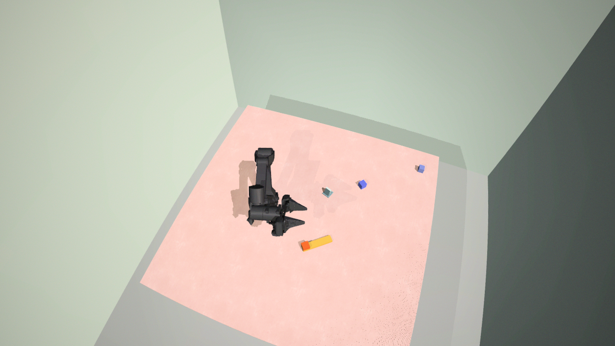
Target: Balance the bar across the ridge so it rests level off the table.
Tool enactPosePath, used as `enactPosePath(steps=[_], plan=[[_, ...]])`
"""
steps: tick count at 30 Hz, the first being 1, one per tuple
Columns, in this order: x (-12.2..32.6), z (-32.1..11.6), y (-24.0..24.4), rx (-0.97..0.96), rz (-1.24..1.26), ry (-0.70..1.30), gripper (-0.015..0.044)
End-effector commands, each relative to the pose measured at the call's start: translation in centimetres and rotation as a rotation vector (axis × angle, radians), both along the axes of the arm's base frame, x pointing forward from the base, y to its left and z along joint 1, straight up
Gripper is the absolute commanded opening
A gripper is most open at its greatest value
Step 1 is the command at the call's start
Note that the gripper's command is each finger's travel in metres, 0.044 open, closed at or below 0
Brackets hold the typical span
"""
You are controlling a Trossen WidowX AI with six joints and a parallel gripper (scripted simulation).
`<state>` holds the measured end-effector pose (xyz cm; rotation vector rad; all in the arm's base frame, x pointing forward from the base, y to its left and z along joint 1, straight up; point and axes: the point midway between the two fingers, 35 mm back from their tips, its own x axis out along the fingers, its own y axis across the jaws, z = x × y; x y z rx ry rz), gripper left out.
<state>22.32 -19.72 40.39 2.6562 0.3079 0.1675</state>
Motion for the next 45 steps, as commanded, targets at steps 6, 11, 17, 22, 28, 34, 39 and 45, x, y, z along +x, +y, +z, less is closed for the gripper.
enactPosePath(steps=[6,11,17,22,28,34,39,45], plan=[[1.1,0.3,-0.8,0.202,-0.013,0.007,0.0315],[2.2,0.4,-1.5,0.371,-0.023,0.018,0.0315],[4.5,-0.2,-3.0,0.673,-0.040,0.063,0.0315],[6.5,-1.3,-4.0,0.926,-0.067,0.114,0.0315],[8.9,-3.2,-4.8,1.219,-0.120,0.188,0.0315],[11.2,-5.7,-5.1,1.496,-0.199,0.273,0.0315],[12.8,-8.1,-4.9,1.711,-0.289,0.348,0.0315],[14.3,-11.2,-4.1,1.944,-0.431,0.438,0.0315]])
